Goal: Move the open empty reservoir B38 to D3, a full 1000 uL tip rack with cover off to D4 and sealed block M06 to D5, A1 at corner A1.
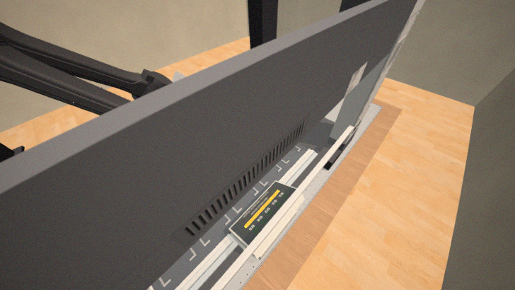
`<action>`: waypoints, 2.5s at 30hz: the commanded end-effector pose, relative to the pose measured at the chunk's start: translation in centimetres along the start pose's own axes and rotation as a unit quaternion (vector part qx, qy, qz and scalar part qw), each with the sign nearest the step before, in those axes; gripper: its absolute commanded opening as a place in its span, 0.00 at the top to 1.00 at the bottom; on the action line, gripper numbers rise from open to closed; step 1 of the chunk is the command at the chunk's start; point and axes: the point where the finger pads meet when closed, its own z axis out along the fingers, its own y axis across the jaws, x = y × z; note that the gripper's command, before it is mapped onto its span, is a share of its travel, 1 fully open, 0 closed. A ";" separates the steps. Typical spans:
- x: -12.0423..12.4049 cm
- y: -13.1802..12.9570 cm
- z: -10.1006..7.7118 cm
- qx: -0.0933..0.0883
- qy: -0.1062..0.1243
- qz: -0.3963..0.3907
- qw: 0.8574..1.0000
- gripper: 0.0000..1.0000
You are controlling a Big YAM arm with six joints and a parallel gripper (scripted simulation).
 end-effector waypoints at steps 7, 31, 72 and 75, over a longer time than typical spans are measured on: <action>0.4 -1.5 -0.2 0.016 0.002 0.008 1.000 0.00; 0.3 -1.7 -0.9 0.021 0.002 0.010 1.000 0.00; 0.5 -2.0 -7.4 0.024 0.001 0.014 1.000 0.00; 0.5 -2.0 -8.0 0.024 0.001 0.015 1.000 0.00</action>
